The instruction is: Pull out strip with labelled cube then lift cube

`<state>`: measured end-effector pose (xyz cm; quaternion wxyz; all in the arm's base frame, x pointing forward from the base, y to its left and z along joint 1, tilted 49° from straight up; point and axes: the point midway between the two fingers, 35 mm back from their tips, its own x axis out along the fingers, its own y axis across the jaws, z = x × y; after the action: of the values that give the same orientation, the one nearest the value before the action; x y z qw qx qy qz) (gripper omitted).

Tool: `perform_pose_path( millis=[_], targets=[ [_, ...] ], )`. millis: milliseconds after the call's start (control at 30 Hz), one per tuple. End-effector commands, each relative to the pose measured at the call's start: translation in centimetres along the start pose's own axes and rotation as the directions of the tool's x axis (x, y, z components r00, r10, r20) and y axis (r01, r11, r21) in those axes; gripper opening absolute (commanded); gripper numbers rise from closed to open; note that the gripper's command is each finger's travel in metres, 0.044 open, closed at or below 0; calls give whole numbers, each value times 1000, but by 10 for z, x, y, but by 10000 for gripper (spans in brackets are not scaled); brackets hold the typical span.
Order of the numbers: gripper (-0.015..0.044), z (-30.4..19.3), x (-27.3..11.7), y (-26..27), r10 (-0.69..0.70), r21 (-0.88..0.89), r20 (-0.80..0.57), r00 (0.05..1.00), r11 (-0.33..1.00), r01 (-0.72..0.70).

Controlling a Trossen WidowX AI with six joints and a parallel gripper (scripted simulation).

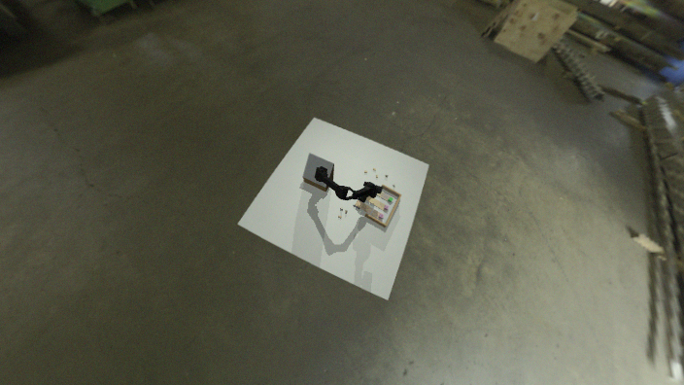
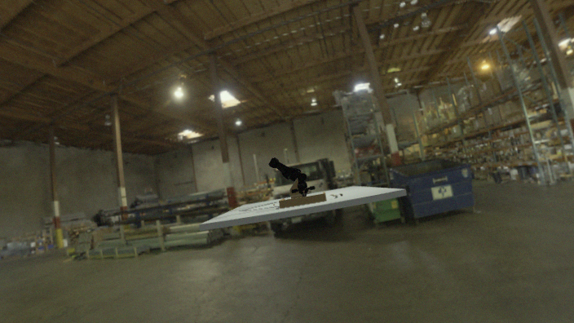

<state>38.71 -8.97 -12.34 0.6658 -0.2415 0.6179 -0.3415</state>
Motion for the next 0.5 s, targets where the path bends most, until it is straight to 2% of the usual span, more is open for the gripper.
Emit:
perform_pose_path(
  millis=[0, 467],
  targets=[
    [0, 0, 3, 0, -5, -2, 0, 1000, 1000, 5],
    [0, -9, 3, 0, -5, -3, -1, 1000, 1000, 5]
  ],
)
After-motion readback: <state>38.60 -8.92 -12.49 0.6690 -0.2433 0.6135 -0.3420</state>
